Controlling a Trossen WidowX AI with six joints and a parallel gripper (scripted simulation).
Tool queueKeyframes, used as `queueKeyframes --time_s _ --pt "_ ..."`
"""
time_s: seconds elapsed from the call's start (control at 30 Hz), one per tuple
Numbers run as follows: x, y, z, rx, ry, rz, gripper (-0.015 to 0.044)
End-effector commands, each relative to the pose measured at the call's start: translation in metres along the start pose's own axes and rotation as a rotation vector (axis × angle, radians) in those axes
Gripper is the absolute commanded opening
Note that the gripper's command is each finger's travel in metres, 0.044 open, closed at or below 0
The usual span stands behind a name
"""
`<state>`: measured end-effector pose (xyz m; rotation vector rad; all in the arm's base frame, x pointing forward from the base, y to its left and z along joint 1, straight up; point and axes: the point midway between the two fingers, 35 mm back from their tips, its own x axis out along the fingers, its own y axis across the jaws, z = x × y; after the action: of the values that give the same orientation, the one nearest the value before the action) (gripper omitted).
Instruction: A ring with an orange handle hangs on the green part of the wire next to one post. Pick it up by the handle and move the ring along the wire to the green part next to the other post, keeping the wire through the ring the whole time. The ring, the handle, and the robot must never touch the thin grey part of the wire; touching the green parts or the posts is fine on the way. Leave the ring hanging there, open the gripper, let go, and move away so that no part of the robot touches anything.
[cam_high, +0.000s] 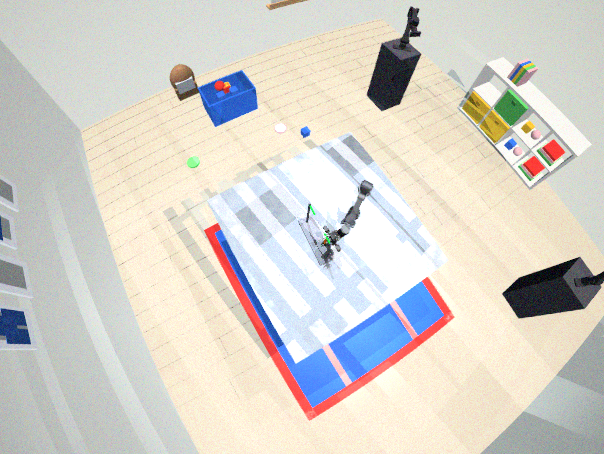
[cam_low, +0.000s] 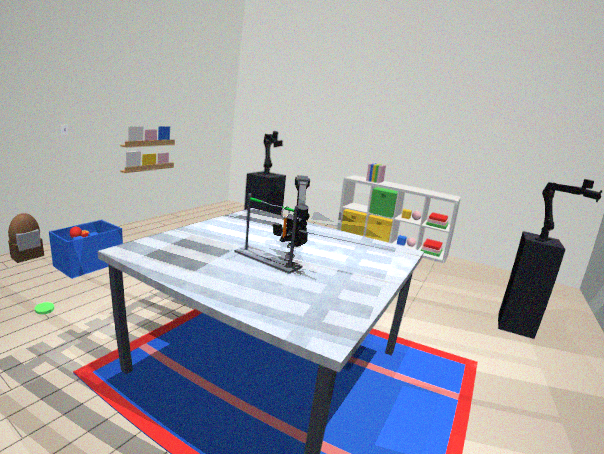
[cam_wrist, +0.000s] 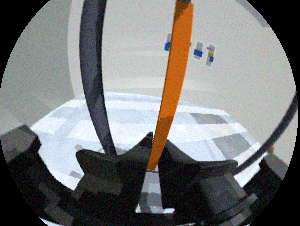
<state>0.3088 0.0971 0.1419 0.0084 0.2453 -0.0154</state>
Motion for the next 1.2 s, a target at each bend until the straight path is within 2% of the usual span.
queueKeyframes --time_s 0.0,0.17,0.57,1.17 --pt "0.0 0.0 -0.001 0.005 0.001 -0.002 -0.015" --pt "0.0 0.0 -0.001 0.005 0.001 -0.002 -0.015" --pt "-0.001 0.0 0.0 0.0 0.0 0.0 0.016" --pt "-0.042 0.001 0.0 0.005 0.005 -0.002 0.016"
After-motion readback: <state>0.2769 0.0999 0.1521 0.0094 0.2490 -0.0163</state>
